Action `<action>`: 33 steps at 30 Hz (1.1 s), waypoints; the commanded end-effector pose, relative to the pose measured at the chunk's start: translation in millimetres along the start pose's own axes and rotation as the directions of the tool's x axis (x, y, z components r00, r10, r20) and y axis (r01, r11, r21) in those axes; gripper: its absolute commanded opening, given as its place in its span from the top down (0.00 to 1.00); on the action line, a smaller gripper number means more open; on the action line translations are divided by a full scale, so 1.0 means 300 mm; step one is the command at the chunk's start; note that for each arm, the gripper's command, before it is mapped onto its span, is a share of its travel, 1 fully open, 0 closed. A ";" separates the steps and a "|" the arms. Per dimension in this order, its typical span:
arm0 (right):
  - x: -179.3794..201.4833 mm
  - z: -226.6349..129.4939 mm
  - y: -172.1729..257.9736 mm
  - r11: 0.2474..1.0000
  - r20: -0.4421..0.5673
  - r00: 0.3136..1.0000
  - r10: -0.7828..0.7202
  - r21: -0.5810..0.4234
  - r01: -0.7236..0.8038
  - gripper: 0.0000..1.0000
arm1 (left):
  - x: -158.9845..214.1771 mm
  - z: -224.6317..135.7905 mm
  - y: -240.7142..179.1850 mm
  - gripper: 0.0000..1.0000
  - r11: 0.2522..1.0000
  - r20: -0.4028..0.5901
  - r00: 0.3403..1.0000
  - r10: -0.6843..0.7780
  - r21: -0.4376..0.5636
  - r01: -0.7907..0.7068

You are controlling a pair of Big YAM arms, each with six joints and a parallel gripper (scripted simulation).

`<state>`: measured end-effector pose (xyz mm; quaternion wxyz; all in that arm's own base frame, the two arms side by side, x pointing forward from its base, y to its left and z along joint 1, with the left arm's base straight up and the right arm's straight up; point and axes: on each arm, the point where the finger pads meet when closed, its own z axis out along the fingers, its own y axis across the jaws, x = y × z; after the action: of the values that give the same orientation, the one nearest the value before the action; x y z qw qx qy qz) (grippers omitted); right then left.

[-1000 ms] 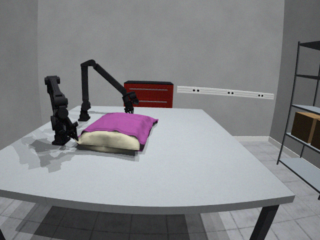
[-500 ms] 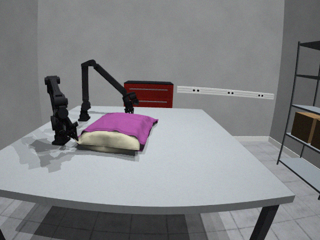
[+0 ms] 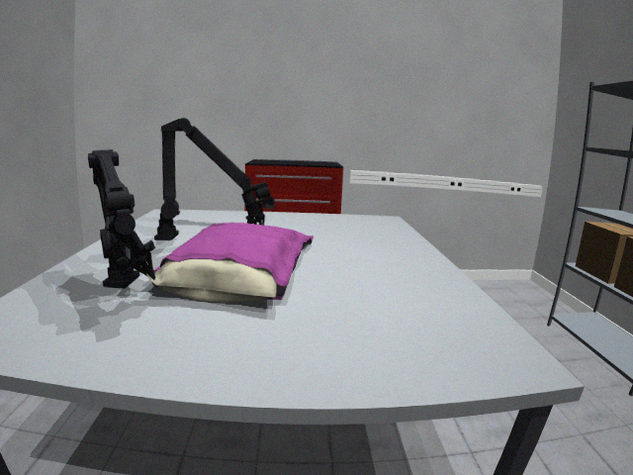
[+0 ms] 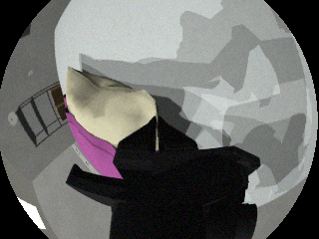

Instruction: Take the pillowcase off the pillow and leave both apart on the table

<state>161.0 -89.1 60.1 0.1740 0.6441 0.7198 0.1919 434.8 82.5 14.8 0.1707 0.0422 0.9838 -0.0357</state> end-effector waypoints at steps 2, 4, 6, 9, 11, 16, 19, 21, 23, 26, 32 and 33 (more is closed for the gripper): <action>-0.010 -0.019 0.025 1.000 0.010 1.000 -0.017 -0.010 0.017 0.98 | -0.005 0.016 -0.004 0.40 1.000 0.004 1.000 0.013 0.004 -0.013; -0.010 -0.019 0.025 1.000 0.010 1.000 -0.017 -0.010 0.017 0.98 | -0.016 0.014 -0.002 0.40 1.000 0.011 1.000 0.014 0.002 -0.014; -0.010 -0.019 0.025 1.000 0.010 1.000 -0.017 -0.010 0.017 0.98 | 0.002 0.022 -0.007 0.40 1.000 0.002 1.000 0.013 0.005 -0.013; -0.010 -0.019 0.025 1.000 0.010 1.000 -0.017 -0.010 0.017 0.98 | -0.011 0.020 -0.005 0.40 1.000 0.009 1.000 0.015 0.003 -0.015; -0.010 -0.019 0.025 1.000 0.010 1.000 -0.017 -0.010 0.017 0.98 | -0.004 0.024 -0.007 0.40 1.000 0.005 1.000 0.015 0.004 -0.015; -0.010 -0.019 0.025 1.000 0.010 1.000 -0.017 -0.010 0.017 0.98 | 0.023 0.029 -0.003 0.40 1.000 -0.019 1.000 -0.001 0.006 0.001; -0.010 -0.019 0.025 1.000 0.010 1.000 -0.017 -0.010 0.017 0.98 | 0.054 0.048 -0.008 0.40 1.000 -0.043 0.999 -0.005 0.010 0.006; -0.010 -0.019 0.025 1.000 0.010 1.000 -0.017 -0.010 0.017 0.98 | 0.075 0.059 -0.012 0.40 1.000 -0.058 0.998 -0.008 0.014 0.009; -0.010 -0.019 0.025 1.000 0.010 1.000 -0.017 -0.010 0.017 0.98 | 0.090 0.068 -0.015 0.40 1.000 -0.070 0.997 -0.010 0.017 0.011; -0.010 -0.019 0.025 1.000 0.010 1.000 -0.017 -0.010 0.017 0.98 | 0.090 0.068 -0.015 0.40 1.000 -0.070 0.998 -0.011 0.018 0.012; -0.010 -0.019 0.025 1.000 0.010 1.000 -0.017 -0.010 0.017 0.98 | 0.093 0.071 -0.027 0.44 1.000 -0.072 0.997 -0.014 0.025 0.016; -0.010 -0.019 0.025 1.000 0.010 1.000 -0.017 -0.010 0.017 0.98 | 0.093 0.071 -0.027 0.44 1.000 -0.072 0.997 -0.014 0.025 0.016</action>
<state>161.0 -89.1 60.1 0.1740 0.6441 0.7198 0.1919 433.8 83.2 11.1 0.1706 0.0428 0.9838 -0.0332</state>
